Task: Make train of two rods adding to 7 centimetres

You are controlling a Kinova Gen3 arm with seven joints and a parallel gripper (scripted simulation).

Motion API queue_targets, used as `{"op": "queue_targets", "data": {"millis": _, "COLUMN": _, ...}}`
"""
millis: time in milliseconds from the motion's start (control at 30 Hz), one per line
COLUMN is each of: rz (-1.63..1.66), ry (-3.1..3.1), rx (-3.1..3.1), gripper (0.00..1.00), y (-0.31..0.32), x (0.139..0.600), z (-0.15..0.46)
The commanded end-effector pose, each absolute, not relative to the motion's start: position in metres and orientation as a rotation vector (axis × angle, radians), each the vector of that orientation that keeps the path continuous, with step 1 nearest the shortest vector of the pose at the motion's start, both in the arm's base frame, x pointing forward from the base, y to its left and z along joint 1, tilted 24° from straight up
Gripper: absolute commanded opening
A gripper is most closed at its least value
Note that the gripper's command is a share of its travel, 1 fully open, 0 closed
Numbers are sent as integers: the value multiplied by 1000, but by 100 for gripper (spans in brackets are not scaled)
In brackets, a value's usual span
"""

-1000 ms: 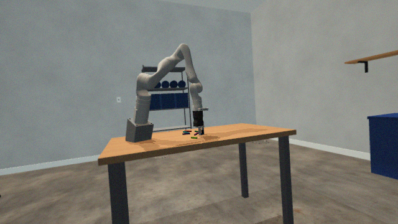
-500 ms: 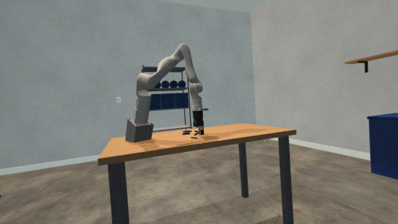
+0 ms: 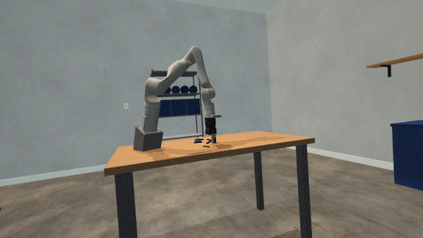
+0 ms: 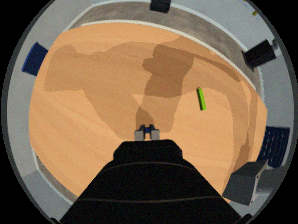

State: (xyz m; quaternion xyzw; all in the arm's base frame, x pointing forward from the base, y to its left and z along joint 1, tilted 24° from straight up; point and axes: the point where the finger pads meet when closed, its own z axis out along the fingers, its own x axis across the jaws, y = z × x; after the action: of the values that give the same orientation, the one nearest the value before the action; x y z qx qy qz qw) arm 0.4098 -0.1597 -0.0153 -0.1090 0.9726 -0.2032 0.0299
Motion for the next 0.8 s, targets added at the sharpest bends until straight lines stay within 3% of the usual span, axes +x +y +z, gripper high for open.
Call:
{"op": "queue_targets", "data": {"millis": 0, "rz": -626, "ry": 2997, "rx": -336, "gripper": 24, "y": -159, "x": 410, "z": -15}}
{"op": "queue_targets", "data": {"millis": 767, "rz": -626, "ry": 2997, "rx": -336, "gripper": 24, "y": -158, "x": 410, "z": -10}}
